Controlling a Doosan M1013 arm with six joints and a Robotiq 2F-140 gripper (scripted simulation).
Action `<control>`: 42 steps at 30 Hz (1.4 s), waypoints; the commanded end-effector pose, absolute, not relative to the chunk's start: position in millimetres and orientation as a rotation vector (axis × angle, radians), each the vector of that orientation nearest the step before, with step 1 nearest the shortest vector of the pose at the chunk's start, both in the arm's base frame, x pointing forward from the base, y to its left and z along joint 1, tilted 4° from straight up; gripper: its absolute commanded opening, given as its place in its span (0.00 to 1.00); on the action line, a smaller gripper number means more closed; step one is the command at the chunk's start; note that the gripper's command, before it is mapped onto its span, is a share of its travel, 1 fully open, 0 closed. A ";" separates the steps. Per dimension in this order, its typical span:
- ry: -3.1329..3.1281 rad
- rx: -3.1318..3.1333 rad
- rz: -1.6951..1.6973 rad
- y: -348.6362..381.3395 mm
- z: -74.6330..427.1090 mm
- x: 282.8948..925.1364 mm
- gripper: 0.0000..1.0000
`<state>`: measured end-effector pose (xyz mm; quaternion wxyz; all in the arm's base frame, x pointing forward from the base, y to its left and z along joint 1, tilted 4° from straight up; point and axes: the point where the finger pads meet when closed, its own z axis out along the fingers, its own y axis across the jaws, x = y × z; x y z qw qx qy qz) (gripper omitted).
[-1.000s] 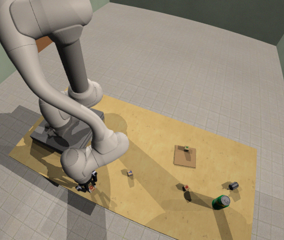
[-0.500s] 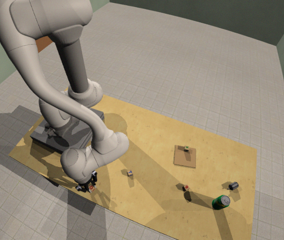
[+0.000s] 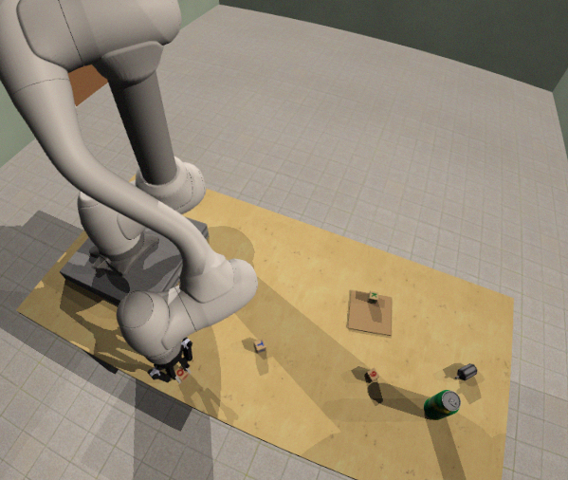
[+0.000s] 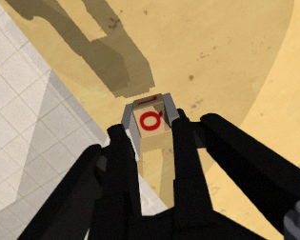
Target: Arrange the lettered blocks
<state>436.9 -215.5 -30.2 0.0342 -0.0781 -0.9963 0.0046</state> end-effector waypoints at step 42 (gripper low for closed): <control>-2.980 0.776 -0.021 -123.4 55.2 612.5 0.24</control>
